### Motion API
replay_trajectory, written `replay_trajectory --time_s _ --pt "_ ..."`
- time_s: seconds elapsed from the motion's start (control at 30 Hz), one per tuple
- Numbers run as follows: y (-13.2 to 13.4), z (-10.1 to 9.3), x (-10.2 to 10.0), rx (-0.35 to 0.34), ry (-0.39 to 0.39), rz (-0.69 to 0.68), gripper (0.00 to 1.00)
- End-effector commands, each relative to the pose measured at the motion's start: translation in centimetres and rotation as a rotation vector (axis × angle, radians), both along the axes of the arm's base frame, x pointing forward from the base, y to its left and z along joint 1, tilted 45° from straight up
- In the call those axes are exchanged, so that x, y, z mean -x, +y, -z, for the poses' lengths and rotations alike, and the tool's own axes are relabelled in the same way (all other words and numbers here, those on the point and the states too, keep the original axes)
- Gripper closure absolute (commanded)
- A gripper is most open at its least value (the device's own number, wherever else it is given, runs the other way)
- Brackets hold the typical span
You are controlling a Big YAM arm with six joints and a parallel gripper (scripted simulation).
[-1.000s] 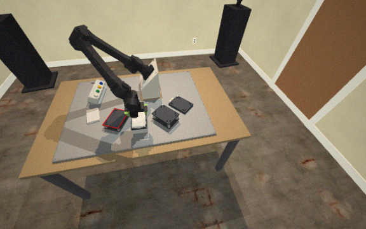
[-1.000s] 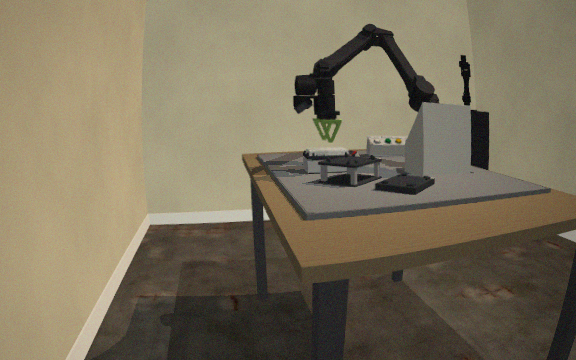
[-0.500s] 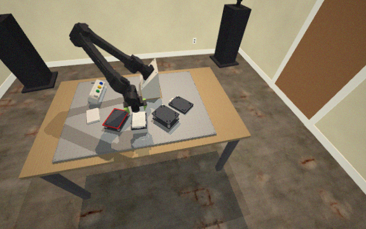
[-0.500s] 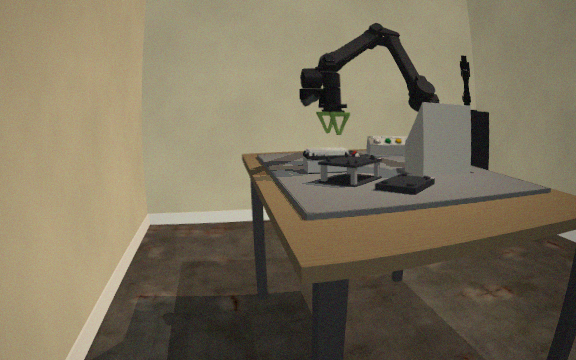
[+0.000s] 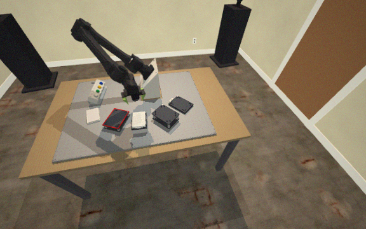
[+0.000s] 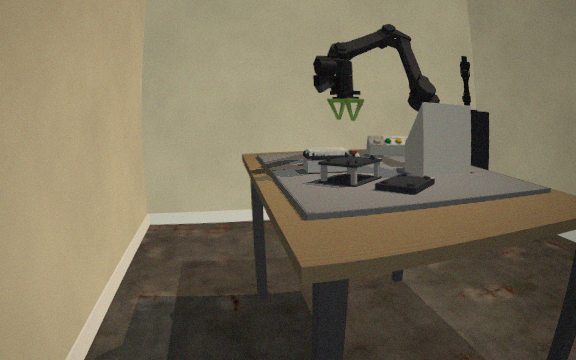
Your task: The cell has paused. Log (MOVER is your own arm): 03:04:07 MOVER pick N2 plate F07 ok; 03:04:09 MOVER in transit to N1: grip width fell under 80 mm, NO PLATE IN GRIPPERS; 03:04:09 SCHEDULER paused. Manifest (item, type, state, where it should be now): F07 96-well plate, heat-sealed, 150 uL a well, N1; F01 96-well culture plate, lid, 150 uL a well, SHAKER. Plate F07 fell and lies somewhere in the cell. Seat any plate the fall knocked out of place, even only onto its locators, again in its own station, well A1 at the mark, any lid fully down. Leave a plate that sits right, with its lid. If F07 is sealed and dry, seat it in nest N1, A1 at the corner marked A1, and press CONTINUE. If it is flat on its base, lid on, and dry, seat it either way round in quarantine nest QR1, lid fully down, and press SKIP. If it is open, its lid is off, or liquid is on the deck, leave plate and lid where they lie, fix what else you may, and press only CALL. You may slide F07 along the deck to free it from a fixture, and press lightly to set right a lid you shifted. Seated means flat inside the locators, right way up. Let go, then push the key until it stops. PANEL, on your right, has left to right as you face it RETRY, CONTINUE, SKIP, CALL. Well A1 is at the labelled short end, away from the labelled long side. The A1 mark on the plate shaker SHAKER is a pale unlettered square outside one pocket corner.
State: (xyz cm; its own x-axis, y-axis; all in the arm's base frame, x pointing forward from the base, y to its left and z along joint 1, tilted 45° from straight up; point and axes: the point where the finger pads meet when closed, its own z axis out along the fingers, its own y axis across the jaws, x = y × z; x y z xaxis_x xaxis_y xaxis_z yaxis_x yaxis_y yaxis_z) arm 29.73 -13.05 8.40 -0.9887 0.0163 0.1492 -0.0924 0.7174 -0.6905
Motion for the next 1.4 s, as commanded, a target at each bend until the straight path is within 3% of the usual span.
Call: replay_trajectory --time_s 0.0,0.37,0.53,0.77,1.37 --pt "1.4 -1.0 0.8 0.001 -0.027 0.005 0.00" --pt "4.0 -3.2 3.7 0.001 -0.025 0.007 0.00" --pt "1.7 -5.1 4.9 0.005 -0.012 0.020 0.00" --pt "-0.5 -9.1 4.8 0.008 -0.055 0.020 0.00" --pt "-5.0 -14.4 7.6 0.018 -0.068 0.021 0.00"
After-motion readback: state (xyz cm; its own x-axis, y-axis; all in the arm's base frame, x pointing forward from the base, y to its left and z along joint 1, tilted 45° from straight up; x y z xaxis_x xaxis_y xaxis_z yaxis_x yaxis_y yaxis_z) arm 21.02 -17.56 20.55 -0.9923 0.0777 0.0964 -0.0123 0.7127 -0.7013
